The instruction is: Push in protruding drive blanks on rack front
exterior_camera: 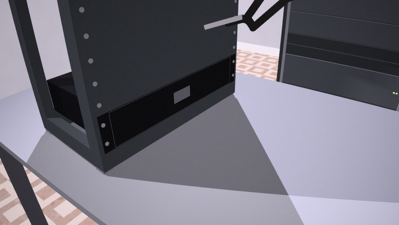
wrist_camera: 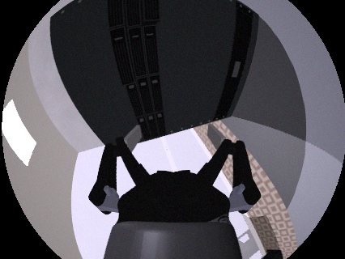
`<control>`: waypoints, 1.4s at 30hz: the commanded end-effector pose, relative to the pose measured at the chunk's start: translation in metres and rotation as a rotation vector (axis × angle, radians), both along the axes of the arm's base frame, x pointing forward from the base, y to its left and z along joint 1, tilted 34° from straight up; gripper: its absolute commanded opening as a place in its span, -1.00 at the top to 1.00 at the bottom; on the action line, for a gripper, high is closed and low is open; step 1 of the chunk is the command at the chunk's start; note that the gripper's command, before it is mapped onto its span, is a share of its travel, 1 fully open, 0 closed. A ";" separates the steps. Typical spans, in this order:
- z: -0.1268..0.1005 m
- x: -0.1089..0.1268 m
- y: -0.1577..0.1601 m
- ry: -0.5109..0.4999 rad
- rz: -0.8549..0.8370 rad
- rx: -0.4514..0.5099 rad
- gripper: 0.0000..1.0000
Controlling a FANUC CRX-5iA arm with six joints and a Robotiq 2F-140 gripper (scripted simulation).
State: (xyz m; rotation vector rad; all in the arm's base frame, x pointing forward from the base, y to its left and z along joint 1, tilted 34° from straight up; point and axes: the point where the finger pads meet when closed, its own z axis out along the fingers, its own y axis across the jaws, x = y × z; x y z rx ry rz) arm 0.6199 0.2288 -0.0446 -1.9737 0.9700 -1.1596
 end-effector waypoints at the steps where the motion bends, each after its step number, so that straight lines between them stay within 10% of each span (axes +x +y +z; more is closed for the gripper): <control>1: 0.011 -0.017 -0.032 -0.122 -0.068 0.012 -1.00; 25: 0.108 -0.093 -0.125 -0.475 -0.198 -0.062 -1.00; 42: 0.126 -0.106 -0.134 -0.529 -0.203 -0.076 -1.00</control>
